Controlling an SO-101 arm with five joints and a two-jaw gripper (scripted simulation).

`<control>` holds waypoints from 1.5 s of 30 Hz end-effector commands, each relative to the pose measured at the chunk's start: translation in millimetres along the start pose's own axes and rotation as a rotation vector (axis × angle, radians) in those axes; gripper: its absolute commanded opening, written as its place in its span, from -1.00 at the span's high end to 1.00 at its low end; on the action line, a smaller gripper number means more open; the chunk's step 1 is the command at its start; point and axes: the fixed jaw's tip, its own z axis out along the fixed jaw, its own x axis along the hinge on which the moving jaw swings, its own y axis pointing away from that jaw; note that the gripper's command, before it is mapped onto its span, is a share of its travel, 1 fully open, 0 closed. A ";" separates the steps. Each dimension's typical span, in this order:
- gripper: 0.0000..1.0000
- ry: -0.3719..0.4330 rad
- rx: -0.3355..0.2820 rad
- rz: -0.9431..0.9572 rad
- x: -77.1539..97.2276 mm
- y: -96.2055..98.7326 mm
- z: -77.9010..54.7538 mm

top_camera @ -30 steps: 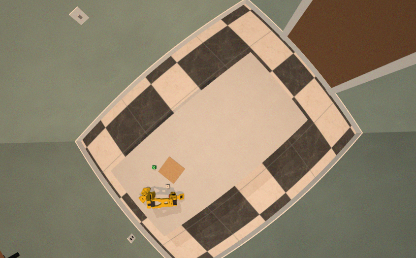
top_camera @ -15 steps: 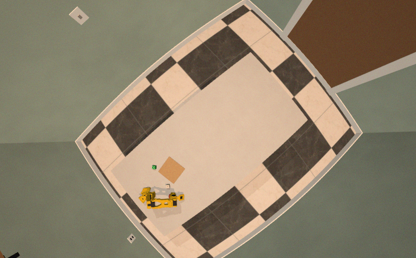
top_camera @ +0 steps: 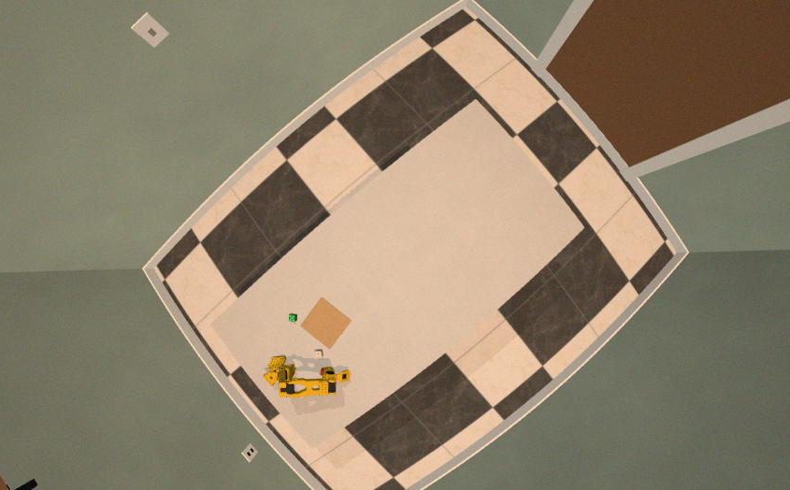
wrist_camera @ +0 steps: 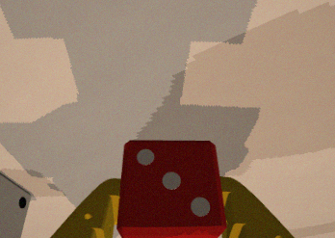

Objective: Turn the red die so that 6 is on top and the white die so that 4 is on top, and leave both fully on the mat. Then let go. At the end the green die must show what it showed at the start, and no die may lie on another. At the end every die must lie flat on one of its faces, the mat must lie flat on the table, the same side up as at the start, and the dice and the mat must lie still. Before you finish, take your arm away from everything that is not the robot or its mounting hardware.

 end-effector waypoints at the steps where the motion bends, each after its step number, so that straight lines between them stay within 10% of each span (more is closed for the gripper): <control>1: 0.74 -0.016 -0.005 -0.004 -1.0 -1.3 -2.4; 29: 1.00 -0.024 -0.005 -0.004 -0.8 -1.4 -3.6; 45: 1.00 -0.278 -0.016 -0.001 11.5 -0.6 -38.0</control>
